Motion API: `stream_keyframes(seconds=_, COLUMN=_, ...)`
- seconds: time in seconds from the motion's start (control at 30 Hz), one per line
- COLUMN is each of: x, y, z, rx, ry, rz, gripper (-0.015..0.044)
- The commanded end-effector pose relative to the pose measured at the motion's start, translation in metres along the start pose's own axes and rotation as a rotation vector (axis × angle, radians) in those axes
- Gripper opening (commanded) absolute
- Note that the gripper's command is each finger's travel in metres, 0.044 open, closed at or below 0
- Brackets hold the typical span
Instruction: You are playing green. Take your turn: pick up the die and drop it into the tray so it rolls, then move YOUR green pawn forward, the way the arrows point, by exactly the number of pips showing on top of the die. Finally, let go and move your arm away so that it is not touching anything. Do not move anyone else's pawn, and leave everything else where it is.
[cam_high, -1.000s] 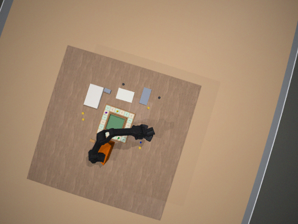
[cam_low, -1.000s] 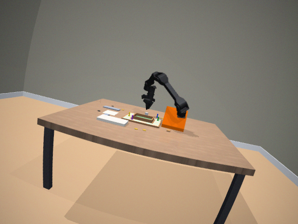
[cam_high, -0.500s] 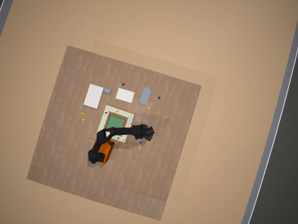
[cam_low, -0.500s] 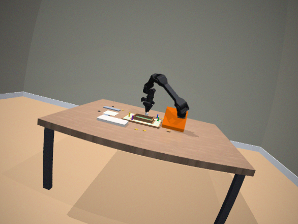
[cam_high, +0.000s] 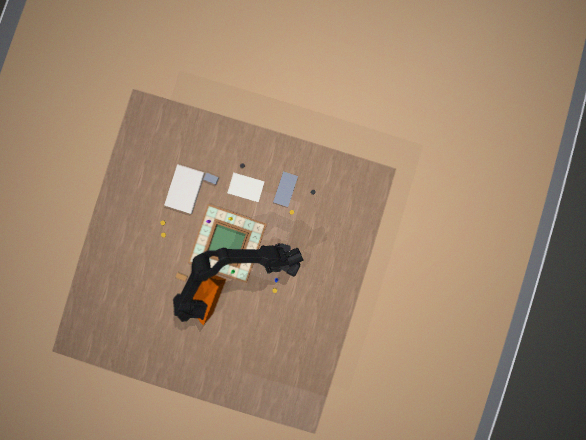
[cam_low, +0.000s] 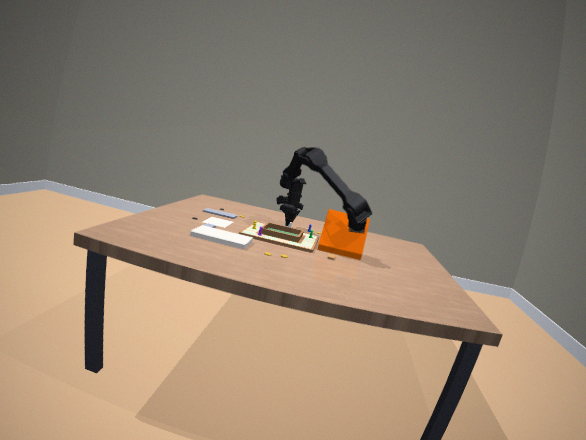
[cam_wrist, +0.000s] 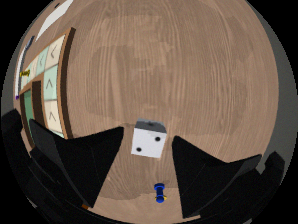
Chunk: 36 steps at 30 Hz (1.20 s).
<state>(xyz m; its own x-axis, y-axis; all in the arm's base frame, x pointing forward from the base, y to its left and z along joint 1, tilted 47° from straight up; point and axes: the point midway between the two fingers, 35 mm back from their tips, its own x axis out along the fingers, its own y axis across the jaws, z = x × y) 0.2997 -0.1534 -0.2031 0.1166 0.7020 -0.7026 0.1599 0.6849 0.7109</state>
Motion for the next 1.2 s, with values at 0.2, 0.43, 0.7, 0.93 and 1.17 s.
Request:
stream_keyframes(seconds=0.2, x=0.003, y=0.000, z=-0.001, rx=0.006, ry=0.000, rz=0.004, gripper=0.0065)
stream_keyframes(seconds=0.43, x=-0.015, y=0.000, z=0.002, rx=0.006, ry=0.000, rz=0.001, gripper=0.0000)
stream_keyframes(seconds=0.7, x=-0.078, y=0.001, z=0.005, rx=0.007, ry=0.000, rz=-0.003, gripper=0.0000)
stream_keyframes(seconds=0.93, x=-0.121, y=0.005, z=0.001, rx=0.008, ry=0.002, rz=-0.002, gripper=0.0000)
stream_keyframes(seconds=1.17, x=-0.121, y=0.013, z=-0.003, rx=0.060, ry=0.043, rz=-0.036, gripper=0.0000)
